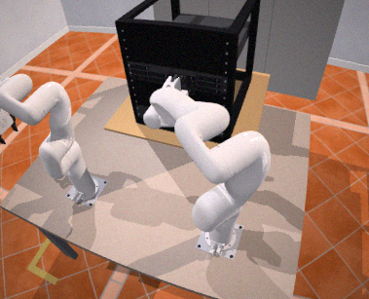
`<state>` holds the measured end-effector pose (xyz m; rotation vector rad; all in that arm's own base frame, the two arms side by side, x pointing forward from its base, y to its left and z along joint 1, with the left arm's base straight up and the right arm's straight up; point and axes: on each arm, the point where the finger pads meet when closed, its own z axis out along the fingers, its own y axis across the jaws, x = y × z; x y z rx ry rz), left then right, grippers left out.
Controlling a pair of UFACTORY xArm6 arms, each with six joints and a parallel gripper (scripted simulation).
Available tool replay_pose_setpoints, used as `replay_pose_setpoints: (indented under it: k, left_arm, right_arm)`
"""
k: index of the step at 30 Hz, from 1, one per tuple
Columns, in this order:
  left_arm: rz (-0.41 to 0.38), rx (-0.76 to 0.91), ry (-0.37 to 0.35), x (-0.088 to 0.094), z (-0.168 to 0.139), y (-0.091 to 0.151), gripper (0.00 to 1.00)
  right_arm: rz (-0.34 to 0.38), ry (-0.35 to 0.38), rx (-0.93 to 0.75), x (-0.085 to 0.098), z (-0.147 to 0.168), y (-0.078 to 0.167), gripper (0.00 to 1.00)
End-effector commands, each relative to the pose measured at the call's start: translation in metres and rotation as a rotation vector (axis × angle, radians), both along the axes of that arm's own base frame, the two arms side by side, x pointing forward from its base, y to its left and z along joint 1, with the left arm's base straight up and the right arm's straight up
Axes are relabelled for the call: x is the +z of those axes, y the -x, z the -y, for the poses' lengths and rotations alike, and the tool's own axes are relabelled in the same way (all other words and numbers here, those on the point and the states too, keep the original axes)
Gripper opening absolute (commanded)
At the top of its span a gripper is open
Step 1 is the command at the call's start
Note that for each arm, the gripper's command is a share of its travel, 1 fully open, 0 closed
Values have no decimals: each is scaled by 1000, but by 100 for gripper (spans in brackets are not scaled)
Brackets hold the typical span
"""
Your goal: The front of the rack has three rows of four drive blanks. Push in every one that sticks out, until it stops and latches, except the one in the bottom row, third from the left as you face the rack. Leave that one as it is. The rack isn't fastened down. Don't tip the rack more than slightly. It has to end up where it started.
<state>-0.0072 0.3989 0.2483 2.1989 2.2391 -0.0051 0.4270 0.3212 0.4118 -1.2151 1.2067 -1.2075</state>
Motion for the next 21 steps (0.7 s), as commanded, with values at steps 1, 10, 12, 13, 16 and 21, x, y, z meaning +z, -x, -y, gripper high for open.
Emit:
replay_pose_setpoints:
  k: [1, 10, 12, 13, 16, 21]
  left_arm:
    - [0, 0, -5, 2, -1, 0, 100]
    - [0, 0, -5, 2, -1, 0, 100]
    - [0, 0, -5, 2, -1, 0, 100]
    - [0, 0, -5, 2, -1, 0, 100]
    - [0, 0, -5, 2, -1, 0, 100]
    - [0, 0, -5, 2, -1, 0, 100]
  right_arm:
    - [2, -3, 0, 2, 0, -5, 0]
    - [2, -3, 0, 2, 0, -5, 0]
    - [2, -3, 0, 2, 0, -5, 0]
    - [2, -3, 0, 2, 0, -5, 0]
    - [2, -3, 0, 2, 0, -7, 0]
    - [2, -3, 0, 2, 0, -8, 0]
